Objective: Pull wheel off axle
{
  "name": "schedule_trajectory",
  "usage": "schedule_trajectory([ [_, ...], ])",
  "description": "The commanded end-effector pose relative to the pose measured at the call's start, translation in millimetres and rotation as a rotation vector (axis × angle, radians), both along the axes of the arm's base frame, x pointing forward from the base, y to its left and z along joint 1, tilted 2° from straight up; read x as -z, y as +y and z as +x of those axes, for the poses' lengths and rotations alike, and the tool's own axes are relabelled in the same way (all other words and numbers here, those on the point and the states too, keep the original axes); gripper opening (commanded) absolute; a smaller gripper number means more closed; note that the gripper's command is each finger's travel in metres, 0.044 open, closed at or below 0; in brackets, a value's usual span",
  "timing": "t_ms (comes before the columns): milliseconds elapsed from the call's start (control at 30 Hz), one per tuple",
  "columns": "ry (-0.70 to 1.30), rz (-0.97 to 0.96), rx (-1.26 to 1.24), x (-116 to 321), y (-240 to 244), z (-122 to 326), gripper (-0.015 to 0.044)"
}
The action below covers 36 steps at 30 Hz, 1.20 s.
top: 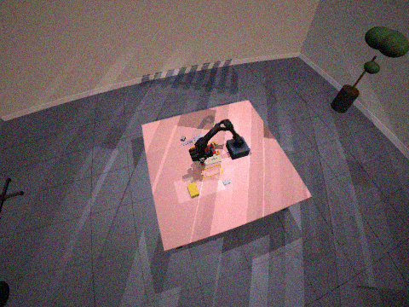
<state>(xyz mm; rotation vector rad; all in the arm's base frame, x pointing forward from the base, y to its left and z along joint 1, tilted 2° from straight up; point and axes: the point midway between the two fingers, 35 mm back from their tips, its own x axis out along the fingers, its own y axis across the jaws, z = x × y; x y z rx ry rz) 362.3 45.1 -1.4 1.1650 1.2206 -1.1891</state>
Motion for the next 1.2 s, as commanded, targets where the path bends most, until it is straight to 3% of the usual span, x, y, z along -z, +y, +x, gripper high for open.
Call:
schedule_trajectory([
  [0, -0.011, 0.000, 0.000, -8, 0, 1, 0.0000],
  [1167, -0.011, 0.001, 0.000, -20, 0, 1, 0.0000],
])
